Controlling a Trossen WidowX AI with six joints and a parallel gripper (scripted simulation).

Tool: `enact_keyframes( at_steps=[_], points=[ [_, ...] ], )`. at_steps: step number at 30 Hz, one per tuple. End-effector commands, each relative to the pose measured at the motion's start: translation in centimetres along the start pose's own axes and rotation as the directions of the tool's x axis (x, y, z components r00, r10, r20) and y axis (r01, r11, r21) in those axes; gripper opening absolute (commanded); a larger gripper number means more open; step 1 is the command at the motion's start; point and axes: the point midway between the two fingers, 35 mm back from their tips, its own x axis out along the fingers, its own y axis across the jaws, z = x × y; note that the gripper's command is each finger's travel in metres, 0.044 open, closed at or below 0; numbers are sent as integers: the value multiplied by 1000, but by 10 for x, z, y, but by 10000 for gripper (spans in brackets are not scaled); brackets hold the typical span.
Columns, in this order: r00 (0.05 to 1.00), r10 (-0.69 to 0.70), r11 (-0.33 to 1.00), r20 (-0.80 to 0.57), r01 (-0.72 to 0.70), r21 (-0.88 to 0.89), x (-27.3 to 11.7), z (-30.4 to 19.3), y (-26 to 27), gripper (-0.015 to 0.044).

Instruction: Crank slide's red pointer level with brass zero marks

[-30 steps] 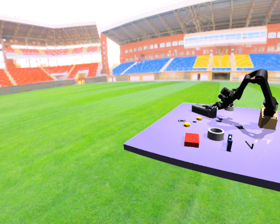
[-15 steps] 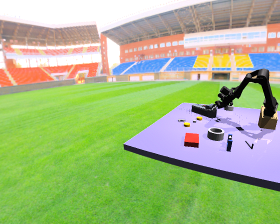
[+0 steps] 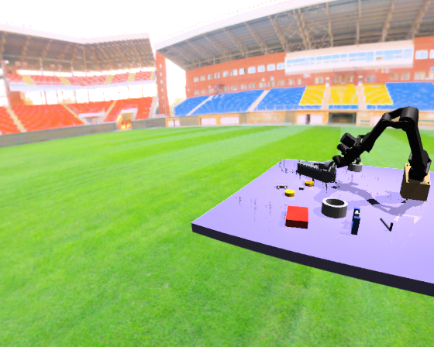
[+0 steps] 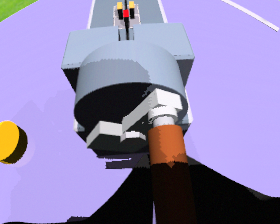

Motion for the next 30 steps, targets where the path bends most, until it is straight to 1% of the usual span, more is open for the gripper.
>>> enact_keyframes(
  at_steps=[1, 30],
  points=[
    [1000, 16, 1000, 10, -16, -5, -4, 3, 8, 0],
    [1000, 17, 1000, 10, -17, -5, -4, 4, 16, 0]
  ],
)
